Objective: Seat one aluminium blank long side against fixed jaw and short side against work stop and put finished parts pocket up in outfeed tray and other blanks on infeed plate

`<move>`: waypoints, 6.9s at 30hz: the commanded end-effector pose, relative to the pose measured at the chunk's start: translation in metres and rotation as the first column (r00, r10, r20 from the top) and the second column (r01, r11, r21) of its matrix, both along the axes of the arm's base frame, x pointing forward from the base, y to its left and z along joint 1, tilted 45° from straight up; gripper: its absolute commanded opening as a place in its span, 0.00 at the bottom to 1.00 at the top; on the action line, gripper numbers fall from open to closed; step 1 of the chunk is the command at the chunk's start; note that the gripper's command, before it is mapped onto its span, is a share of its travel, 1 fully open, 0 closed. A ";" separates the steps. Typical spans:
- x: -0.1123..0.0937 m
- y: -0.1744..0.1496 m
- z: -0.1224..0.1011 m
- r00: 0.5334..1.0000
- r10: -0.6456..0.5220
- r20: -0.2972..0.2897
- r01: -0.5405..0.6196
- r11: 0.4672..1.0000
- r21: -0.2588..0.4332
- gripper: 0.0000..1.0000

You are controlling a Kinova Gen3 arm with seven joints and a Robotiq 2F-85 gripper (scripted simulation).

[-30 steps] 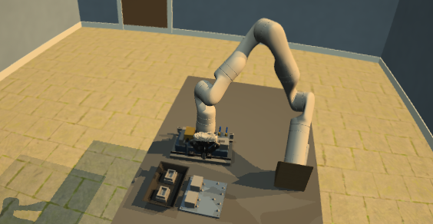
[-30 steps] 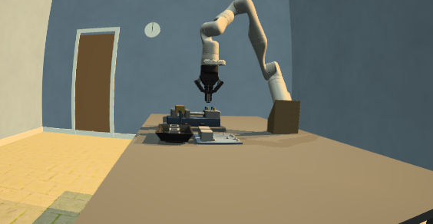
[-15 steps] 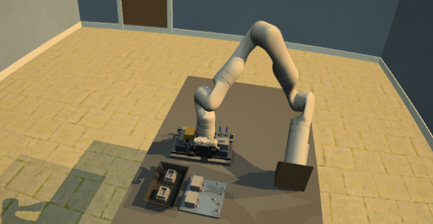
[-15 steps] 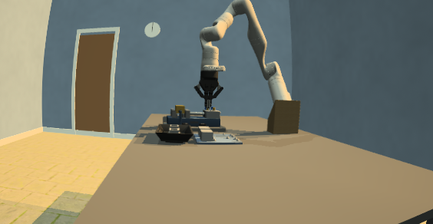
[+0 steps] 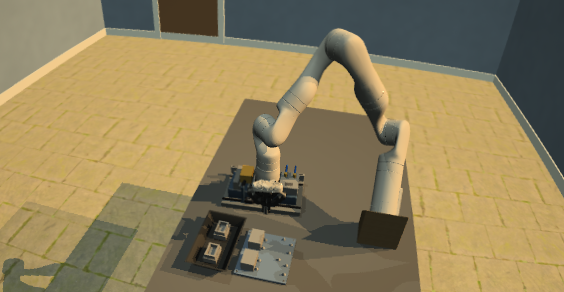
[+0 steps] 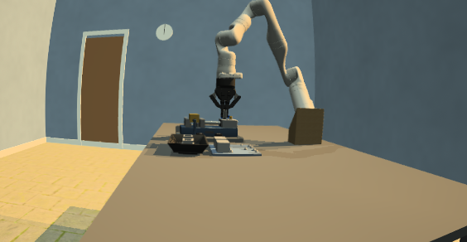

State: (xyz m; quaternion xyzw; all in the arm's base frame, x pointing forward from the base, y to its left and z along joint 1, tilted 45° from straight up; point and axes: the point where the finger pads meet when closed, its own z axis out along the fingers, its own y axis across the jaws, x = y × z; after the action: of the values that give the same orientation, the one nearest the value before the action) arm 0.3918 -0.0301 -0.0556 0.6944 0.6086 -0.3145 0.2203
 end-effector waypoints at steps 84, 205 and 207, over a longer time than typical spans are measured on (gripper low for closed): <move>0.012 0.048 0.049 1.000 0.001 0.001 -0.001 1.000 0.001 0.00; 0.166 -0.034 0.001 1.000 0.001 0.001 -0.001 1.000 0.001 0.00; 0.166 -0.034 0.001 1.000 0.001 0.001 -0.001 1.000 0.001 0.00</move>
State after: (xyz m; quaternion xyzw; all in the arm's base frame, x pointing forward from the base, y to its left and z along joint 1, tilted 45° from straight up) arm 0.5573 -0.0656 -0.0557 0.6946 0.6083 -0.3149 0.2199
